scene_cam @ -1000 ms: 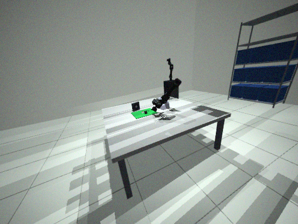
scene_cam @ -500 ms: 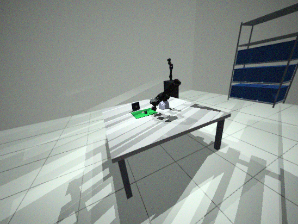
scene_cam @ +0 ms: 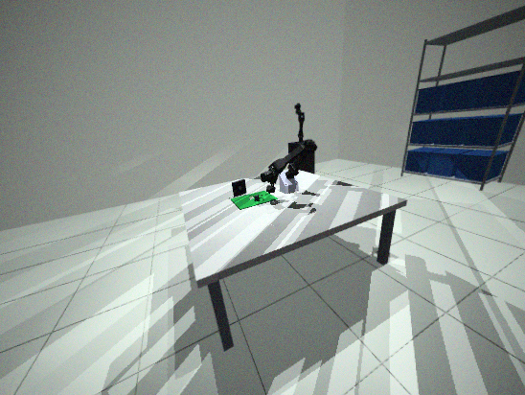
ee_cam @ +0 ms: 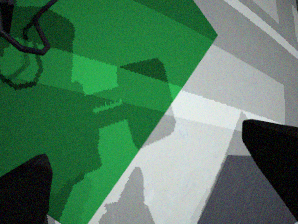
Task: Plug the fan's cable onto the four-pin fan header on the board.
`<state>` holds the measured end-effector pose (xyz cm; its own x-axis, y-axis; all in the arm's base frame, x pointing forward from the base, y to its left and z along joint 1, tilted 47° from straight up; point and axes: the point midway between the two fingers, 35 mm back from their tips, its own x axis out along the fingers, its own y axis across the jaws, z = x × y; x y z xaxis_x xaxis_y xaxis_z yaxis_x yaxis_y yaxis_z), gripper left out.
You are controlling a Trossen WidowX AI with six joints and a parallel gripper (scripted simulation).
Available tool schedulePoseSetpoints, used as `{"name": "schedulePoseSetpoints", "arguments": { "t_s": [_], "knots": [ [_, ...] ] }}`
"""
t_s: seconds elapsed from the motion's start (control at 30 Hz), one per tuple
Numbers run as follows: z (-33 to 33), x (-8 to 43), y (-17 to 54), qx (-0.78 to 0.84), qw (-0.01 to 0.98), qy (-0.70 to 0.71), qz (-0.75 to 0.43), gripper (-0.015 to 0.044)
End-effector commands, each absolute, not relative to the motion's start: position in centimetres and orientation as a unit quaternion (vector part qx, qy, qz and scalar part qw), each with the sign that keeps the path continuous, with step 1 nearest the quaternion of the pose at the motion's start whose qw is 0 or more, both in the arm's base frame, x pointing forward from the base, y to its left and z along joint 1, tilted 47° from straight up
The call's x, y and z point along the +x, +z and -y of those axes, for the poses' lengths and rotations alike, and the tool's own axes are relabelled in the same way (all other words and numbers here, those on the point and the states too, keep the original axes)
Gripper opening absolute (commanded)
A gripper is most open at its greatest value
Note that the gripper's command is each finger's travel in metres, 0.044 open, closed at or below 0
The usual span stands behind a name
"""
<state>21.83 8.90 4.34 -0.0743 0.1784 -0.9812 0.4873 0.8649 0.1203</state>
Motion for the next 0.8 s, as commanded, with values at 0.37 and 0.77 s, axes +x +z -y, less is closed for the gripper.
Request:
{"name": "schedulePoseSetpoints", "arguments": {
  "t_s": [0.37,0.77],
  "knots": [
    [-8.6,22.6,5.9,0.285,0.585,-0.020,-0.759,0.0440],
    [-7.8,24.0,7.9,0.351,0.557,0.072,-0.749,0.0440]
  ]
}}
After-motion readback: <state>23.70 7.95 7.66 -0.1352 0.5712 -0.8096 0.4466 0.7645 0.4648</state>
